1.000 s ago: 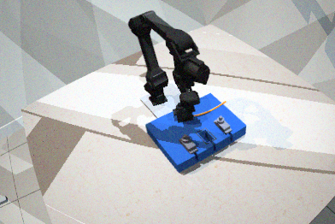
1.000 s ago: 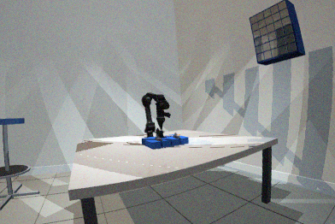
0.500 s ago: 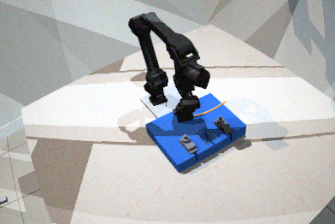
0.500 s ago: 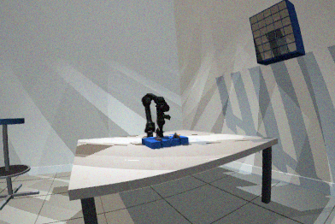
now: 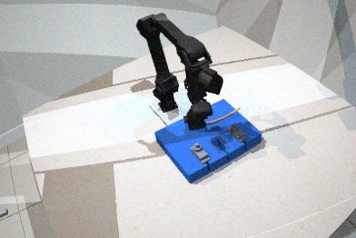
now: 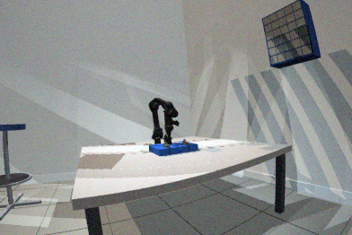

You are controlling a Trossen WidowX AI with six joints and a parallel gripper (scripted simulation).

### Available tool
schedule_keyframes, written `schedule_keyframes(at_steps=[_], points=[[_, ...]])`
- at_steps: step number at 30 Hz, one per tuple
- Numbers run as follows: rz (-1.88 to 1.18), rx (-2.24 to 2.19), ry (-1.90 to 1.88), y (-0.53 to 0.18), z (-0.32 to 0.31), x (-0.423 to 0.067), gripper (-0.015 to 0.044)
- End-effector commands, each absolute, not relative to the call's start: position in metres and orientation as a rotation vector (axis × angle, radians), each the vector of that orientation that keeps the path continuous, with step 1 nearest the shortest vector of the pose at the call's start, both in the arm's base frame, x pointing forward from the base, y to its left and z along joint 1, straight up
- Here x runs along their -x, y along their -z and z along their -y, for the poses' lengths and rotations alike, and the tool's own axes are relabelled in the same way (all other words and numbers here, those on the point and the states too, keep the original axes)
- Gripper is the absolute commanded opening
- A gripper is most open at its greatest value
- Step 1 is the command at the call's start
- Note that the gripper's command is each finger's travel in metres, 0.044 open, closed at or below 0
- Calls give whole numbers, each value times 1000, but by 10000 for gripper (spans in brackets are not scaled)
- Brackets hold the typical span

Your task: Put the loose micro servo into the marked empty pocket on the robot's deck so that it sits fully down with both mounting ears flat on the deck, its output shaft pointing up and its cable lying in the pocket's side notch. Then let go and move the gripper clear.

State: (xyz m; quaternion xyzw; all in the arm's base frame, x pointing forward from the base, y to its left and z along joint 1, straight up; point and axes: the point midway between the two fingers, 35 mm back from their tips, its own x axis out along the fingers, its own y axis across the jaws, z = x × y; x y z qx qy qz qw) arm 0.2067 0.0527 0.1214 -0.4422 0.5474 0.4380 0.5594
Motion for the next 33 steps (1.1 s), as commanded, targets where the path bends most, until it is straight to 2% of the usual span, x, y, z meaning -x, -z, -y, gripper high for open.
schedule_keyframes(at_steps=[1, 4, 5, 11, 23, 33], points=[[-1290, 1036, -1033, -121, -53, -207, 85], [-1290, 1036, -1033, -125, -53, -207, 6], [-1290, 1036, -1033, -127, -53, -207, 0], [-1291, 1036, -1034, -150, -51, -200, 0], [-1291, 1035, -1034, -151, -50, -194, 0], [-1289, 1036, -1033, -151, -59, -223, 0]])
